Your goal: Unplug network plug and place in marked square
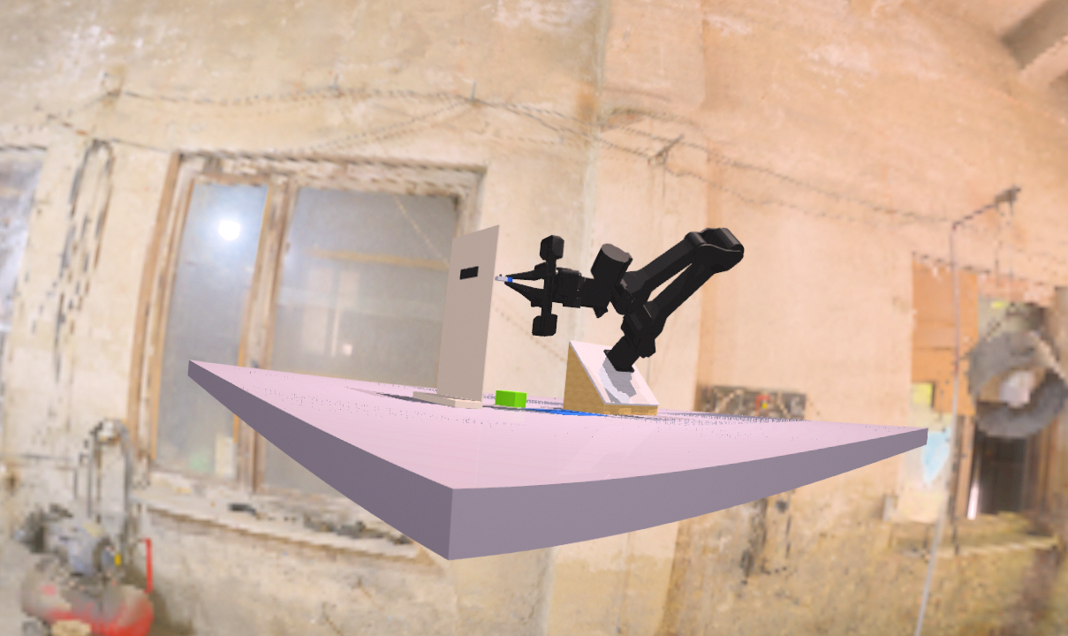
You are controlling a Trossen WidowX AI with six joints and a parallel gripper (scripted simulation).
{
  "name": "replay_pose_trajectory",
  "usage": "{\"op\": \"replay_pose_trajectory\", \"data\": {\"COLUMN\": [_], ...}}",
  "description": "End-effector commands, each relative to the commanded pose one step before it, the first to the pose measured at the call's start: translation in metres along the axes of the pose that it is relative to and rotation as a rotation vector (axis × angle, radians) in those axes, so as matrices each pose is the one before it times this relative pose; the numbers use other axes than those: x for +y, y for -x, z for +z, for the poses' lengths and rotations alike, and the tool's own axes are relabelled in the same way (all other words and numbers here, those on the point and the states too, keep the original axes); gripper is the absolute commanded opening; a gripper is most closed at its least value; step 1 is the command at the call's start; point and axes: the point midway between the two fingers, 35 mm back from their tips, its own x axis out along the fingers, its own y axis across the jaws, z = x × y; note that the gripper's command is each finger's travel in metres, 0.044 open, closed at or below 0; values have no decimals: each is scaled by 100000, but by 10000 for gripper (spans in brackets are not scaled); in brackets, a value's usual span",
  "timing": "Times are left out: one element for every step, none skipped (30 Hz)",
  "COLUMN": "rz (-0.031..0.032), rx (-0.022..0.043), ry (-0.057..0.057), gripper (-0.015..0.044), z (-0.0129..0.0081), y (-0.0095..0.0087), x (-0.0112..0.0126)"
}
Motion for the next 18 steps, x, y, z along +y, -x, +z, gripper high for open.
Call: {"op": "replay_pose_trajectory", "data": {"rz": [279,1,1,1,1,1,1,1,1,1,1,1,1,1,1,1,1,1], "rx": [841,1,1,1,1,1,1,1,1,1,1,1,1,1,1,1,1,1], "ry": [-232,0,0,0,0,0,0,0,0,0,0,0,0,0,0,0,0,0], "gripper": [0,0,0,0,0,0,0,0,0,0,0,0,0,0,0,0,0,0], "z": [-239,5,5,5,5,5,5,5,5,5,5,5,5,5,5,5,5,5], "y": [289,34,34,34,32,32,32,32,32,32,32,32,32,32,32,32,32,32], "x": [164,0,0,0,0,0,0,0,0,0,0,0,0,0,0,0,0,0]}}
